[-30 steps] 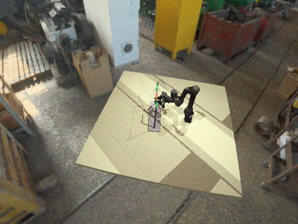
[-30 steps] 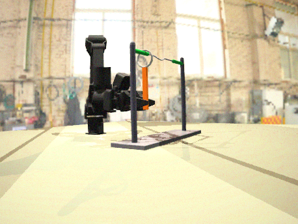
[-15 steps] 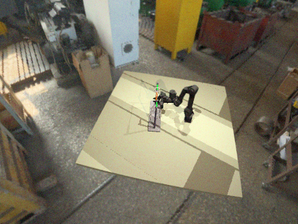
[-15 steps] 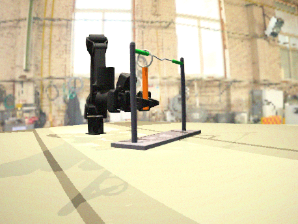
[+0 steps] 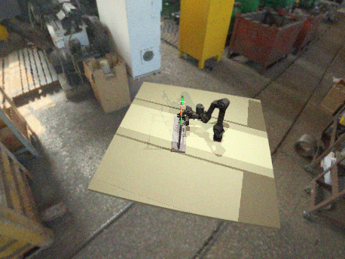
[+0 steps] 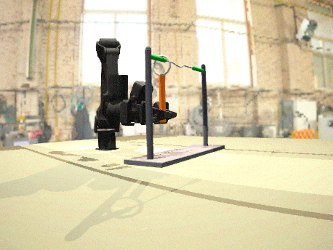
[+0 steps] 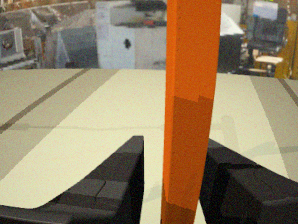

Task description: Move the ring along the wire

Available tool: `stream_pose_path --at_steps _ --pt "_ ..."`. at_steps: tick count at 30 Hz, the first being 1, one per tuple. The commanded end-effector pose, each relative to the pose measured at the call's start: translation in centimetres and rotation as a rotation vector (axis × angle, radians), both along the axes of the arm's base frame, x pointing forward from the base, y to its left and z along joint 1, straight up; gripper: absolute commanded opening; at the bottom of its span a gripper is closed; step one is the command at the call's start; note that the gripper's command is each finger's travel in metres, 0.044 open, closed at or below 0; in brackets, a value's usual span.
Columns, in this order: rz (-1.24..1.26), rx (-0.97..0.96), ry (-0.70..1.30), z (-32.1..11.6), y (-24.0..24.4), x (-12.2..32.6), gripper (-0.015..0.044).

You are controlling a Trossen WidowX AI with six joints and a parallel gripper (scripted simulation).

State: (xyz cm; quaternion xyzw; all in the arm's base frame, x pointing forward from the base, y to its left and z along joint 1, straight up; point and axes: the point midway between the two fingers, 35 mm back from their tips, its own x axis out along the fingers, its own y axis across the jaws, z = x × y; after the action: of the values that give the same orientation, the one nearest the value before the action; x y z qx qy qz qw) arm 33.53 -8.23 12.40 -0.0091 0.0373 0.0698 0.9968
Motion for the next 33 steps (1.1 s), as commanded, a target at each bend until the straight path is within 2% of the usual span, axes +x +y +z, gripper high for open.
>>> stream_pose_path --at_steps 1,7,33 --pt "0.0 0.0 0.0 0.0 0.0 0.0 0.0003" --pt "0.0 0.0 0.0 0.0 0.0 0.0 -0.015" --pt "-0.001 0.002 -0.001 1.6 0.0 0.0 -0.015"
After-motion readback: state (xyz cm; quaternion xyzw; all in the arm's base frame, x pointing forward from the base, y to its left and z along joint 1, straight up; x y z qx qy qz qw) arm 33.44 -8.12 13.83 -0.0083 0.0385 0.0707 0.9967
